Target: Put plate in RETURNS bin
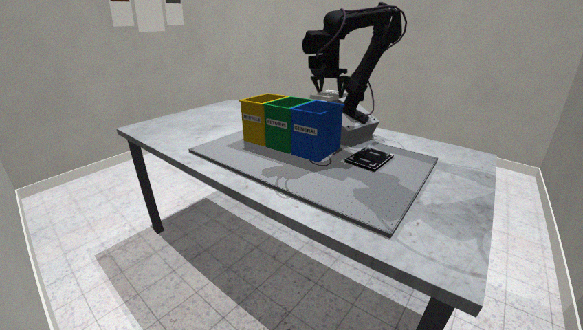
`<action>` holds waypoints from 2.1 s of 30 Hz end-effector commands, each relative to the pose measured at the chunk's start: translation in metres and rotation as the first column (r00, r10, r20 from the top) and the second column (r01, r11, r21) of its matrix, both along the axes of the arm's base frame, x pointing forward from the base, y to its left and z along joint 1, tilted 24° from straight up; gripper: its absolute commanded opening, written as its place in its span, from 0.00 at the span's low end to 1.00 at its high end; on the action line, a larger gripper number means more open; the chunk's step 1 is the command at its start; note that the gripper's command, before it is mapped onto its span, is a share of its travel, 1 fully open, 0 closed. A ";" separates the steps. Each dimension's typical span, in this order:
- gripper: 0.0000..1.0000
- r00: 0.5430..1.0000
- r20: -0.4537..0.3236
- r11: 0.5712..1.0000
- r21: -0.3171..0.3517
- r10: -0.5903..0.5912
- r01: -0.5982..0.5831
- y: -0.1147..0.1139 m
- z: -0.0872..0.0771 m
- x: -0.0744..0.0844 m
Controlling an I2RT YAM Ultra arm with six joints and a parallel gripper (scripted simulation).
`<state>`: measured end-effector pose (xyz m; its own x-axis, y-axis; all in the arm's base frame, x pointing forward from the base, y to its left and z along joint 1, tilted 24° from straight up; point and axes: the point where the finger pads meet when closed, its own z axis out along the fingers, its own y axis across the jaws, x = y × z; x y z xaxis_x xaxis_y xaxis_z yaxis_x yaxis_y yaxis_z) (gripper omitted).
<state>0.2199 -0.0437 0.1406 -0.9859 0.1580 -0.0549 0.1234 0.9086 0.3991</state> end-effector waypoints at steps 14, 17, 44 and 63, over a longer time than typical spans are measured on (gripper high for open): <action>0.00 0.998 0.065 0.999 -0.037 0.019 -0.017 -0.059 -0.010 0.013; 0.00 0.997 0.069 0.999 -0.032 0.018 -0.016 -0.061 -0.011 0.014; 0.00 0.998 0.062 0.999 -0.041 0.019 -0.017 -0.141 -0.043 0.016; 0.00 0.997 0.076 0.999 -0.048 0.018 -0.014 -0.165 -0.044 0.014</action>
